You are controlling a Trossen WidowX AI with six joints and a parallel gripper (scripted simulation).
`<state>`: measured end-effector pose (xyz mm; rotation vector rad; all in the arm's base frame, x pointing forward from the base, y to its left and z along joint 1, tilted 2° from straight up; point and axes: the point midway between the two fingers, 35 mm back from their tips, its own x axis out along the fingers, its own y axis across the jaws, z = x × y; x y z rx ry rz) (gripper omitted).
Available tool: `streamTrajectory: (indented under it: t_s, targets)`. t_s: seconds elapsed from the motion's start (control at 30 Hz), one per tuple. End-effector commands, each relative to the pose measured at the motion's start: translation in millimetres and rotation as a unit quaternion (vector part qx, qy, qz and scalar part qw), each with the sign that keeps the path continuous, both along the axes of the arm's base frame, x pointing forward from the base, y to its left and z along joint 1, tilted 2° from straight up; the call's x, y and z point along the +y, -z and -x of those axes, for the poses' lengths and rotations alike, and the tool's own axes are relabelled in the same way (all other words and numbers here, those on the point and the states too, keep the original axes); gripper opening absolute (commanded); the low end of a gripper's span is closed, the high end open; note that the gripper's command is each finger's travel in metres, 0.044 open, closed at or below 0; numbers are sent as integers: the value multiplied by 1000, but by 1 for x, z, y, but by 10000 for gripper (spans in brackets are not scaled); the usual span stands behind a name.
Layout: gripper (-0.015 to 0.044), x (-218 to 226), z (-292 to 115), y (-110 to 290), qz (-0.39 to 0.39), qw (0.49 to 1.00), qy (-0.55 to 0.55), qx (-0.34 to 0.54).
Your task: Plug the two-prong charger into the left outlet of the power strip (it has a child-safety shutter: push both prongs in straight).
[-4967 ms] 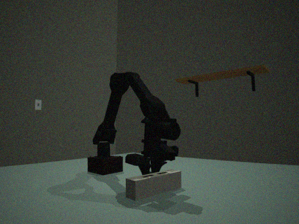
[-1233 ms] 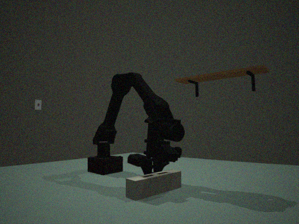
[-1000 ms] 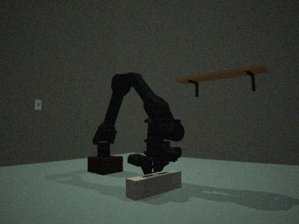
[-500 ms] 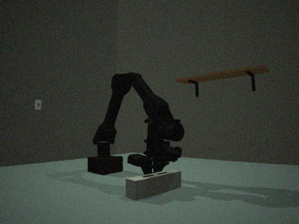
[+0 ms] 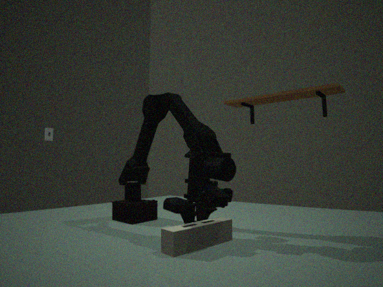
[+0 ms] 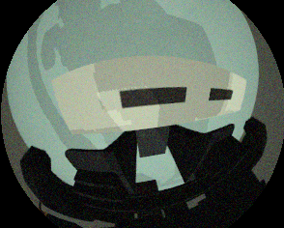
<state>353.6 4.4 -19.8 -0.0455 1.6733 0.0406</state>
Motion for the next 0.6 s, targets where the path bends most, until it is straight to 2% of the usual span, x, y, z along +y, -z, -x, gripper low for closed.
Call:
streamTrajectory:
  t_s: [0.0,0.2,0.57]
  targets:
    - [0,0,0,0,0,1000,0,0]
    - [0,0,0,0,0,1000,0,0]
    - [289,0,0,0,0,1000,0,0]
